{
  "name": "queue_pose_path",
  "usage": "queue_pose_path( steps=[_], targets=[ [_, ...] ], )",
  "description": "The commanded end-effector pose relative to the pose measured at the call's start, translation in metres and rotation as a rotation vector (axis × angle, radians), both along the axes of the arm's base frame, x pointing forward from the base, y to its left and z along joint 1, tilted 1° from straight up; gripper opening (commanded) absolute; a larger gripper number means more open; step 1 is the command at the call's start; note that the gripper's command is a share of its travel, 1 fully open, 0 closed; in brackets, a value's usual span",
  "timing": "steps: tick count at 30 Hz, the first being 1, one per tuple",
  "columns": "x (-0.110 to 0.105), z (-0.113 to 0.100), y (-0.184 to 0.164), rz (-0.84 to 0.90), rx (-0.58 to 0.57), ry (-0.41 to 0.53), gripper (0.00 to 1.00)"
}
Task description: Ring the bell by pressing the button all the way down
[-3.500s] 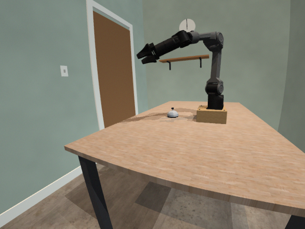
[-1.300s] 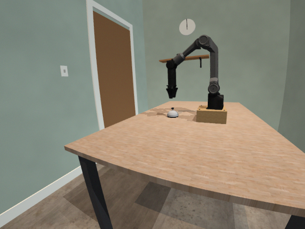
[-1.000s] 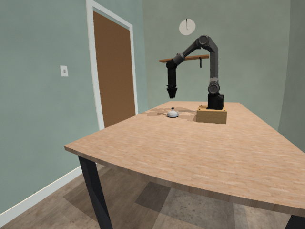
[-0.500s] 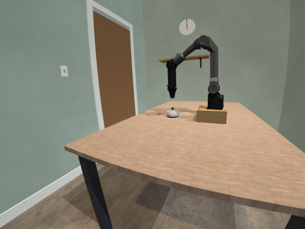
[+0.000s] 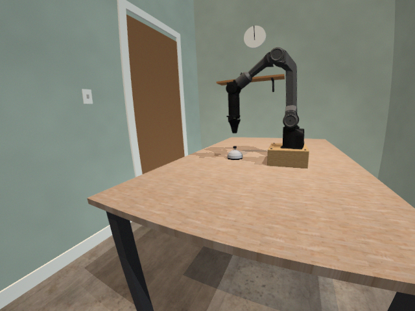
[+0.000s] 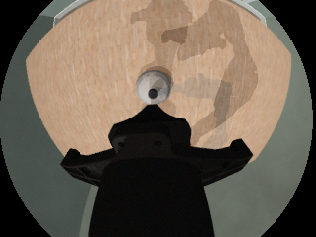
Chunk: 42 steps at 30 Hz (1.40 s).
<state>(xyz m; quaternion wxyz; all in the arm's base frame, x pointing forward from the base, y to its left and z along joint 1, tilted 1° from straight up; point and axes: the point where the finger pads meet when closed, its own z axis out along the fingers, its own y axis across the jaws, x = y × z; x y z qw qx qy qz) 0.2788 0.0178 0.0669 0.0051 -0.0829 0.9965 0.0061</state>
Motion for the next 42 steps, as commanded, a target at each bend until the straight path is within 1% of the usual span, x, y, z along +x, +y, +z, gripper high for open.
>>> queue_pose_path(
  steps=[1,32,42],
  targets=[
    [-0.0004,-0.0003,0.0001,0.001,-0.001,0.002,0.0],
    [-0.0004,-0.0005,0.0001,0.001,-0.001,0.002,0.0],
    [-0.0008,-0.006,0.0002,0.0,-0.001,0.005,0.0]
  ],
)
